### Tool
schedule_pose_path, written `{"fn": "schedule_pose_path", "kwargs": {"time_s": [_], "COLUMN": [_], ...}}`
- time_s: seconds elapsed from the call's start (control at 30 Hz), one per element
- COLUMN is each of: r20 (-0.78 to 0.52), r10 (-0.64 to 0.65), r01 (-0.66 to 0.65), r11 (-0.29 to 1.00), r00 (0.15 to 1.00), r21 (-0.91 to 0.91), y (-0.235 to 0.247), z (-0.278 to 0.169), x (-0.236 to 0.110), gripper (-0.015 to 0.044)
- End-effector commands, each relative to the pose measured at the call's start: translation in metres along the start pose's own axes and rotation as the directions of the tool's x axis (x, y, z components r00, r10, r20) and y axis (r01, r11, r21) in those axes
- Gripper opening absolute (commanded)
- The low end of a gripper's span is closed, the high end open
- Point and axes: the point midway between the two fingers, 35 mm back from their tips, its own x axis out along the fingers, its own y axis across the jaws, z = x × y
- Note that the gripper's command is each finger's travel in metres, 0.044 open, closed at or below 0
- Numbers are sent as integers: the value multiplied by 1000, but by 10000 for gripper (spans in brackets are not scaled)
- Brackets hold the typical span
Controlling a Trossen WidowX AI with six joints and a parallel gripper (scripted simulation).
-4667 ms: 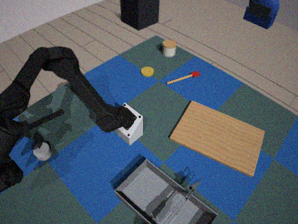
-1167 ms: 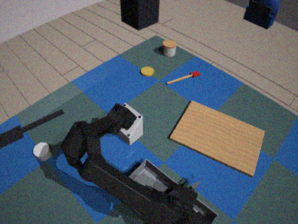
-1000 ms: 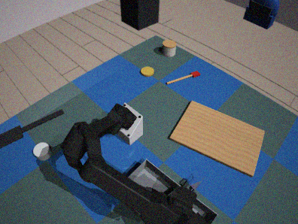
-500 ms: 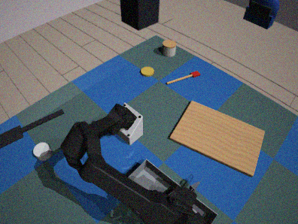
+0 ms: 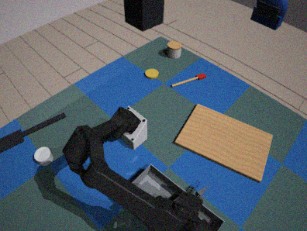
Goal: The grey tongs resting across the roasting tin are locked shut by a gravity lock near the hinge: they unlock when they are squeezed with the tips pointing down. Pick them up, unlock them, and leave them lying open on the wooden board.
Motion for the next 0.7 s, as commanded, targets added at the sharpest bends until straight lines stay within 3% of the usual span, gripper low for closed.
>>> {"fn": "schedule_pose_path", "kwargs": {"time_s": [0.0, 0.13, 0.23, 0.47, 0.67], "r20": [0, 2, 8, 11, 11], "r10": [-1, -1, -1, 3, 3], "r01": [1, 1, 1, -3, -3], "r11": [1000, 1000, 1000, 1000, 1000], "r00": [1000, 1000, 1000, 1000, 1000], "r21": [1, 1, 1, -4, -4], "y": [0, -2, -6, -1, -1], "z": [0, 0, 1, 0, 0], "x": [0, -7, -31, -125, -127], "gripper": [-48, -150, -150, -150, -150]}}
